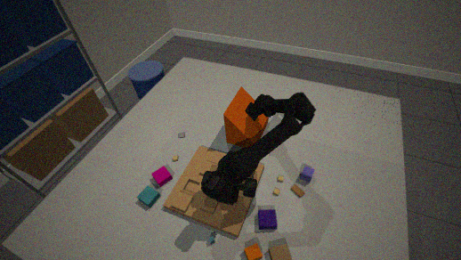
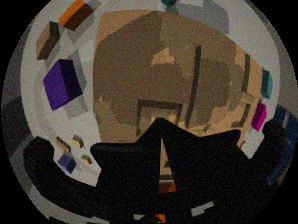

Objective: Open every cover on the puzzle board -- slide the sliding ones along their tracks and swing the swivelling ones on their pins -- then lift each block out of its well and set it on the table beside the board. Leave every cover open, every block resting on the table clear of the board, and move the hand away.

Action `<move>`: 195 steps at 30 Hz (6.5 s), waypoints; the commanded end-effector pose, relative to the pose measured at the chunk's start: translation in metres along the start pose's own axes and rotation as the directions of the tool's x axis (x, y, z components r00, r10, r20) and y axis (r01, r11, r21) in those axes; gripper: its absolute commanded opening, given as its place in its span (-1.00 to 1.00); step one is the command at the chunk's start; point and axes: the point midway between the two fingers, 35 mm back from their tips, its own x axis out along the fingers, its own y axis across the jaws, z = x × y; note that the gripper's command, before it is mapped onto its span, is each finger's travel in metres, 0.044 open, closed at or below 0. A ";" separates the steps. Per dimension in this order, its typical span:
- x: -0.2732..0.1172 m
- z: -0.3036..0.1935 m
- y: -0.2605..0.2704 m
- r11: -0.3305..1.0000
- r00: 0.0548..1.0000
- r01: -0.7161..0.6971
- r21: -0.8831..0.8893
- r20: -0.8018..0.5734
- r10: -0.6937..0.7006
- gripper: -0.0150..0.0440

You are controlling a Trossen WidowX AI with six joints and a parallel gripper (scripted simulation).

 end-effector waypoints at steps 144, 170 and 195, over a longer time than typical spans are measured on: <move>-0.004 0.000 0.002 -0.020 1.000 0.002 1.000 -0.002 0.006 0.00; 0.003 0.001 0.001 -0.015 1.000 0.001 1.000 -0.001 0.001 -0.22; -0.028 0.001 0.000 -0.019 1.000 0.002 1.000 -0.002 0.002 -0.22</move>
